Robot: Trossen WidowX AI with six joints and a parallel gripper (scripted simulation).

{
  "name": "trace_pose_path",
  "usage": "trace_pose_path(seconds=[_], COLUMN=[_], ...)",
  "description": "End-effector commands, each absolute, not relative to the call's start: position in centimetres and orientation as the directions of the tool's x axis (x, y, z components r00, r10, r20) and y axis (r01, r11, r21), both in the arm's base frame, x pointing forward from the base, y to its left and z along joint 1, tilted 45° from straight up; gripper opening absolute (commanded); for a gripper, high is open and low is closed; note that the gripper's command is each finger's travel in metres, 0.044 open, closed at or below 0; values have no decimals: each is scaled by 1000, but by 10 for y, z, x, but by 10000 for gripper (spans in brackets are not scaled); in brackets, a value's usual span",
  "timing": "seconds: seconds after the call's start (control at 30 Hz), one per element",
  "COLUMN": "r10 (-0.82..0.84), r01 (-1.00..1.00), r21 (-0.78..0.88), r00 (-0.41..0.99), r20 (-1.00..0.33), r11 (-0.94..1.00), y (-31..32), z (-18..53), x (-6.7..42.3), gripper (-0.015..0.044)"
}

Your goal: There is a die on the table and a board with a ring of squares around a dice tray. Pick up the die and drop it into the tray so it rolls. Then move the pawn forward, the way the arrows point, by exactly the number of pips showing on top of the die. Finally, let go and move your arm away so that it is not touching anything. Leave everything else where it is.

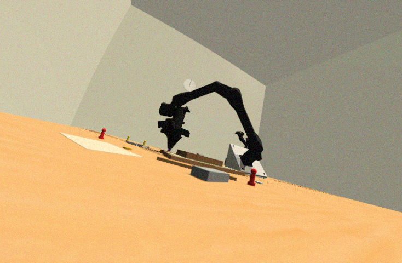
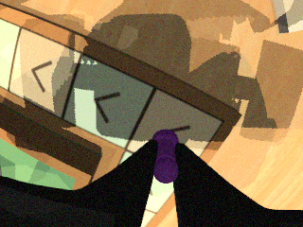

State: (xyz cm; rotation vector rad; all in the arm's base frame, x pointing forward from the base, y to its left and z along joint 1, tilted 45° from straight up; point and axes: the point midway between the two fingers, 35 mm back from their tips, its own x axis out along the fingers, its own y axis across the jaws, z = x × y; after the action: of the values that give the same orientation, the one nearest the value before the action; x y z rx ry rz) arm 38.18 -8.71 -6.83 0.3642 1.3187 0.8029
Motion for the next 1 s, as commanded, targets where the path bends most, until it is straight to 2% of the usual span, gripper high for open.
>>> trace_pose_path(seconds=[0.0, 0.63, 0.8, 0.97], r10=[695, 695, 695, 690], r01=[-307, -258, -258, -265], r21=[652, 661, 661, 654], r00=[50, 63, 63, 61], r20=[-717, -716, -716, -721], r11=[694, 705, 705, 708], y=[-103, -171, -170, -143], z=[-56, 20, 21, 33], x=[385, 372, 372, 382], gripper=[0, 0, 0, 0])
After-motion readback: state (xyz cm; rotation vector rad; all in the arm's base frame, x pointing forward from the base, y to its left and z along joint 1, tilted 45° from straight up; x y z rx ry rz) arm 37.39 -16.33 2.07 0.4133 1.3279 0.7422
